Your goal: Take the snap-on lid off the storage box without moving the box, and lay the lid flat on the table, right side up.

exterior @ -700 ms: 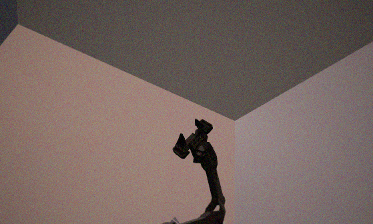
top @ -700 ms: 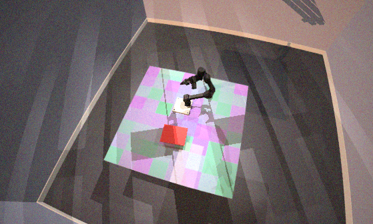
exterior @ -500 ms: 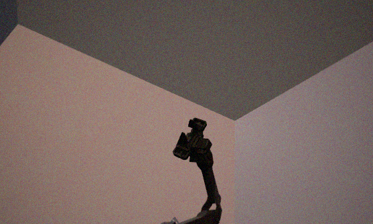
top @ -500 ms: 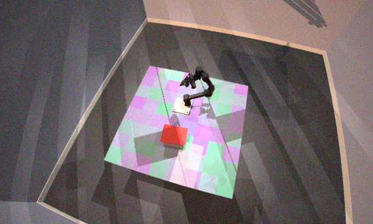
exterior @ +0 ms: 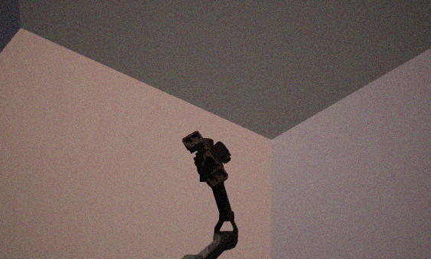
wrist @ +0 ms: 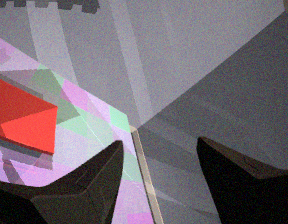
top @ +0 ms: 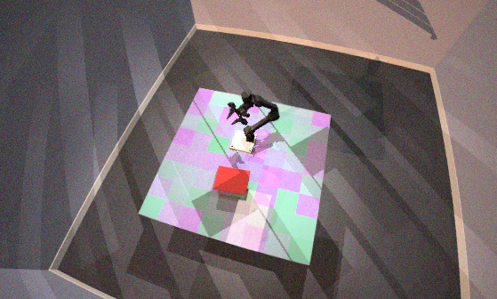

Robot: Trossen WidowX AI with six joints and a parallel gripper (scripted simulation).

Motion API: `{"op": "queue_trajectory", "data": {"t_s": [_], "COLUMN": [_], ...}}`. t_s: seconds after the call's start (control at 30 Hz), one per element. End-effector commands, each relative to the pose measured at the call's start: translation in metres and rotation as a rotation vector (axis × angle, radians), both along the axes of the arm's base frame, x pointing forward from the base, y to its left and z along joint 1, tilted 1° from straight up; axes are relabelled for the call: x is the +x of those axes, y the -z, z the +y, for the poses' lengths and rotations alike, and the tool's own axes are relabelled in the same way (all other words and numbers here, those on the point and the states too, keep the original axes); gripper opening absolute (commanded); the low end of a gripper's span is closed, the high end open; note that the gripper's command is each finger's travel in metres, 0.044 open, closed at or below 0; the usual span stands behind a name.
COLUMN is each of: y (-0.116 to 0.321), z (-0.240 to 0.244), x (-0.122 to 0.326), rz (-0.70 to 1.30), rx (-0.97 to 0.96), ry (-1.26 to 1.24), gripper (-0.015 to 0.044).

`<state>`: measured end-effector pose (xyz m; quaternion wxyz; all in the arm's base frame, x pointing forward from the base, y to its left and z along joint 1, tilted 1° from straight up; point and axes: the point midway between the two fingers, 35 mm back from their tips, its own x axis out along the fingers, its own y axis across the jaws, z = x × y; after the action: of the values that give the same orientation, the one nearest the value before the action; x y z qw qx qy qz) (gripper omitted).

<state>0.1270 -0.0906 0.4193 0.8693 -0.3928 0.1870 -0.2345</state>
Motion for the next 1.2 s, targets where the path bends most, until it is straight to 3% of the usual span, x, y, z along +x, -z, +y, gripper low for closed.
{"op": "queue_trajectory", "data": {"t_s": [0.0,0.13,0.77,0.93,1.17], "y": [0.044,0.073,0.187,0.217,0.218], "z": [-0.021,-0.024,0.013,0.030,0.031], "x": [0.038,0.062,0.130,0.139,0.139], "rz": [-0.191,-0.268,-0.402,-0.426,-0.427], "rx": [0.577,0.909,1.922,2.110,2.116], "ry": [0.002,0.042,0.492,0.686,0.693], "gripper": [0.0235,0.0235,0.0235,0.0235,0.0235]}}
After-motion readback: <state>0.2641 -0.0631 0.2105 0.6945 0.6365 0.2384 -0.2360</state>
